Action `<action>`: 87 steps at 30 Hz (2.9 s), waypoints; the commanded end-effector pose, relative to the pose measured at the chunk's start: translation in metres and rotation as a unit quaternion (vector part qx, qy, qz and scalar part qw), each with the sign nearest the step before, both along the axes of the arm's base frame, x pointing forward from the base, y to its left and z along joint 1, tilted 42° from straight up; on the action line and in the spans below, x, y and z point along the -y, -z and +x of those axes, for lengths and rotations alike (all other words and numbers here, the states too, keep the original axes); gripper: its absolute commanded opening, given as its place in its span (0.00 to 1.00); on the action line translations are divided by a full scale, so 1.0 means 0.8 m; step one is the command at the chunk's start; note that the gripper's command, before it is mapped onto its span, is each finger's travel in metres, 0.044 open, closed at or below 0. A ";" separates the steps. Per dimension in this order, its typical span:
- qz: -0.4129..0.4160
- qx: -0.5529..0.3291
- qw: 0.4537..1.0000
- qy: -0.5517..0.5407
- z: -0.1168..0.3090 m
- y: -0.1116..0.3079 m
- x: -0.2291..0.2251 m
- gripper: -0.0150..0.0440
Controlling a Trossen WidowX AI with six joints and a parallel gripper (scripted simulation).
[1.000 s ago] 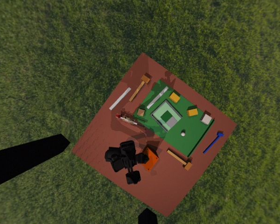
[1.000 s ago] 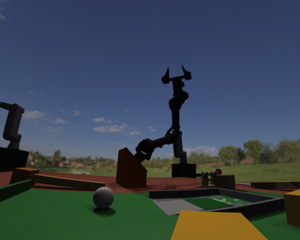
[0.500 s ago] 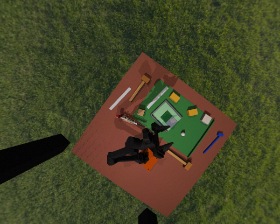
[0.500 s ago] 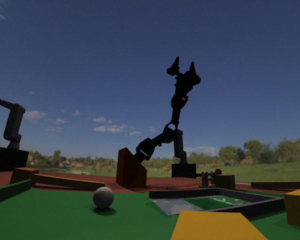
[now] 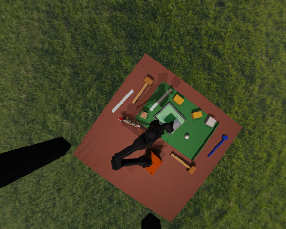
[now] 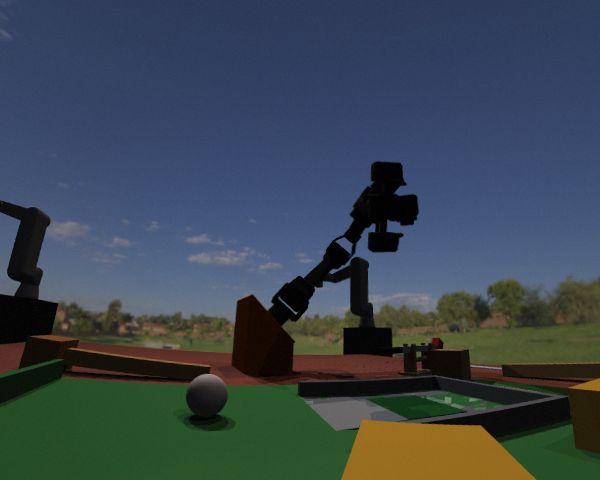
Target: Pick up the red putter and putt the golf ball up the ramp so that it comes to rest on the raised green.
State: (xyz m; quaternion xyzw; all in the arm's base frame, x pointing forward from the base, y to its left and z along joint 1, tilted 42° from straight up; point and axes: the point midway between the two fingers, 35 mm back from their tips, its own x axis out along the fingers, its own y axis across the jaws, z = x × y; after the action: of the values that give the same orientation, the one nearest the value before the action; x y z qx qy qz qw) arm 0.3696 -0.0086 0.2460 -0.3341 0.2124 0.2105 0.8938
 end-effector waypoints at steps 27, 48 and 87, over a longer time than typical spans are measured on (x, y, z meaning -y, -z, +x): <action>0.081 -0.159 0.795 -0.579 -0.198 0.122 -0.227 1.00; 0.082 -0.159 0.795 -0.580 -0.202 0.158 -0.260 1.00; 0.082 -0.152 0.795 -0.582 -0.203 0.173 -0.278 0.30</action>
State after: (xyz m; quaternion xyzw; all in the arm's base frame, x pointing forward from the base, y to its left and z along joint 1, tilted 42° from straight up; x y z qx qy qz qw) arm 0.2071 0.2140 0.1074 -0.2835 0.0934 0.7557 0.5830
